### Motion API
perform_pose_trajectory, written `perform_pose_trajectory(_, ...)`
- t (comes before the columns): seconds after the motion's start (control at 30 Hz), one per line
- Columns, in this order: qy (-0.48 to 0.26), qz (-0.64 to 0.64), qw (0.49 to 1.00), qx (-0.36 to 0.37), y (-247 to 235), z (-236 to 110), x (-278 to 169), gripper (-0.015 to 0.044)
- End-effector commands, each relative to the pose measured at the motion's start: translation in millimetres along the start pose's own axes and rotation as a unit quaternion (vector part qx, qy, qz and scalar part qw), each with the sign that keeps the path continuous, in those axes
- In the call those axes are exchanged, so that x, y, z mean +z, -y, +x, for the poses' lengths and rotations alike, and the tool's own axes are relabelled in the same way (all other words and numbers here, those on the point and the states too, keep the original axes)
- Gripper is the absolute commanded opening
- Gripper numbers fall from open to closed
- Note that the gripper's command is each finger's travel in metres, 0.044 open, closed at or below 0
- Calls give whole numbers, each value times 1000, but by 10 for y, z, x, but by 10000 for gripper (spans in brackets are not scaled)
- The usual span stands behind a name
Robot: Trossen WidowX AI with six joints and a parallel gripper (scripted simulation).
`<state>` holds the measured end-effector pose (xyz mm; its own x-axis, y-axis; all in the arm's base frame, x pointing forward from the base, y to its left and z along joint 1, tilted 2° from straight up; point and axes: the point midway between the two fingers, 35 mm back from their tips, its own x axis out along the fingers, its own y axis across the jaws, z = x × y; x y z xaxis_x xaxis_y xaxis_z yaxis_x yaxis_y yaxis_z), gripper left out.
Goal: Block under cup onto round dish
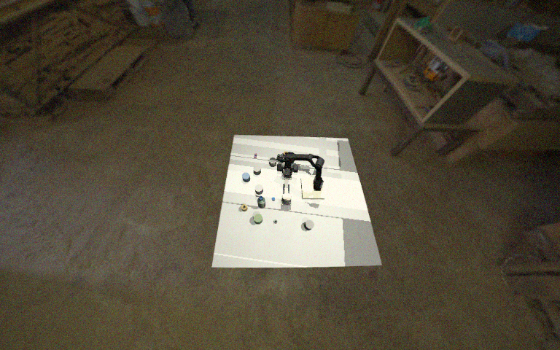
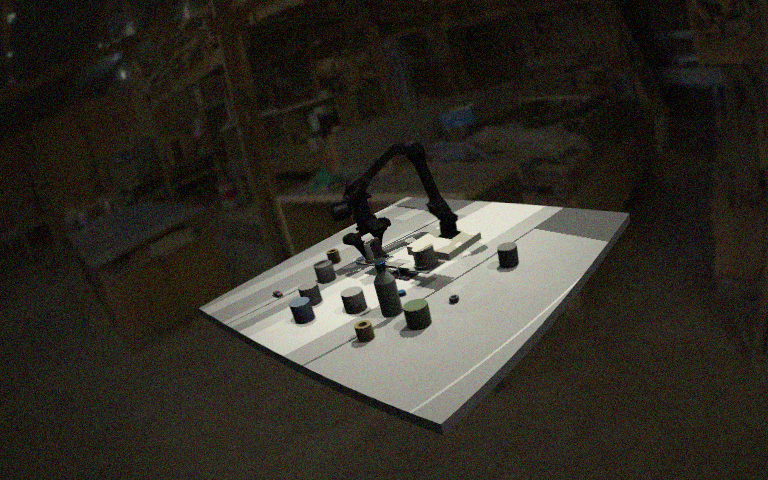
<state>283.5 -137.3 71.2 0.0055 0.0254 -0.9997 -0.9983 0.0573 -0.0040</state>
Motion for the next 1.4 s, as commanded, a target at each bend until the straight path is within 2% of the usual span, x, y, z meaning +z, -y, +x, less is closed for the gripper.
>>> perform_pose_trajectory(0.0,-2,0,1000,-6,33,-76,-13,0)
perform_pose_trajectory(1.37,-2,0,1000,-6,47,-608,-20,0)
